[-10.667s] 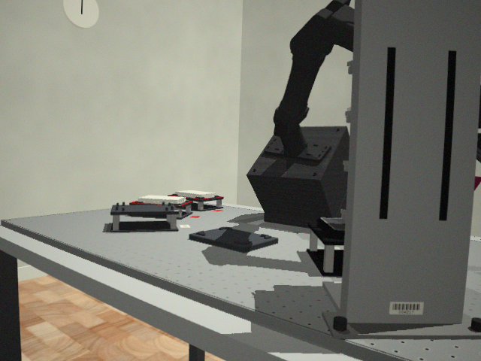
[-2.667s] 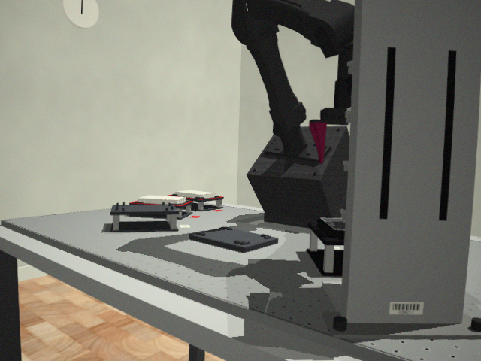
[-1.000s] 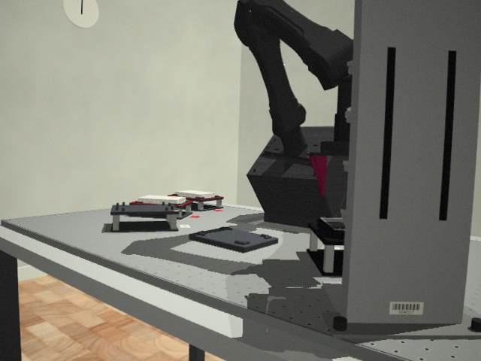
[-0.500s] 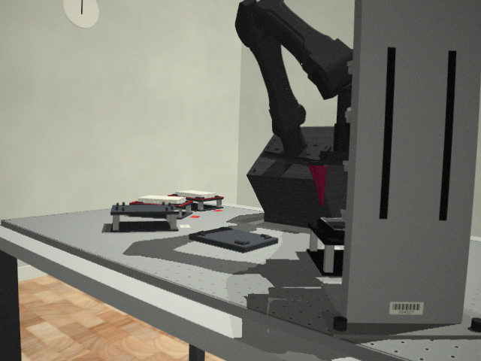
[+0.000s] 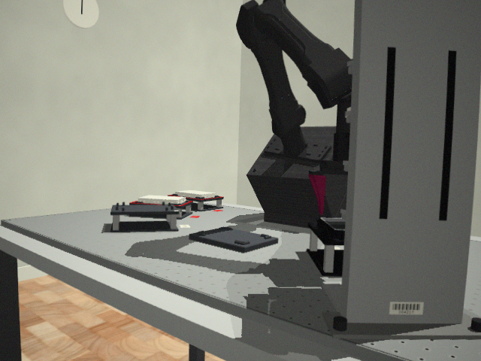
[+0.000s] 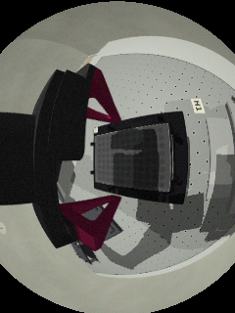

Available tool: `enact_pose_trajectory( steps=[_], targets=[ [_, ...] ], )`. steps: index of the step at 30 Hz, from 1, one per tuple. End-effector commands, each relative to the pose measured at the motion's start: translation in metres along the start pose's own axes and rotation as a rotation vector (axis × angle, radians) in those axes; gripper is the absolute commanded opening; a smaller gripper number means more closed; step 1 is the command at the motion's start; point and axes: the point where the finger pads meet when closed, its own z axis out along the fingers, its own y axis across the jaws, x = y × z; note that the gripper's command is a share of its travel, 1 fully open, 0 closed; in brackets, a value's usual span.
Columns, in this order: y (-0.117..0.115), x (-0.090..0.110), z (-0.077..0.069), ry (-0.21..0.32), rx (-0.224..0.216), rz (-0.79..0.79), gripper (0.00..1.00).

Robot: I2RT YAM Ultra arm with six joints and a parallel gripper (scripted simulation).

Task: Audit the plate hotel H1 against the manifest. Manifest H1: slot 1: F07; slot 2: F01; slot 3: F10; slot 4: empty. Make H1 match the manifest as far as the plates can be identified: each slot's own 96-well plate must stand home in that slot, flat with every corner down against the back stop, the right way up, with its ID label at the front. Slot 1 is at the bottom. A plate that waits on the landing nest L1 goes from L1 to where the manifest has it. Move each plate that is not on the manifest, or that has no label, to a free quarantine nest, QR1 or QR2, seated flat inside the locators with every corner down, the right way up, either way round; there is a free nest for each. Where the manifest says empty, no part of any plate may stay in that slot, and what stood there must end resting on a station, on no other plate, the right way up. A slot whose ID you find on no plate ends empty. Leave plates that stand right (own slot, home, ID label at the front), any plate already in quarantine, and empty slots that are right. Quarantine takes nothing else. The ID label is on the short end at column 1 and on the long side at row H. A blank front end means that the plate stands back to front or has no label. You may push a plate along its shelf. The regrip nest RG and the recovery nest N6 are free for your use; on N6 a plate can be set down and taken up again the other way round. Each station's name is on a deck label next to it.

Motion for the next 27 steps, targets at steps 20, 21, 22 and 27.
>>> enact_pose_trajectory(
  steps=[20, 21, 22, 27],
  targets=[
    [0.002, -0.006, 0.022, -0.02, -0.007, 0.001, 1.0],
    [0.002, -0.006, 0.023, -0.02, -0.007, 0.001, 1.0],
    [0.002, -0.006, 0.024, -0.02, -0.007, 0.001, 1.0],
    [0.002, -0.006, 0.025, -0.02, -0.007, 0.001, 0.86]
  ],
)
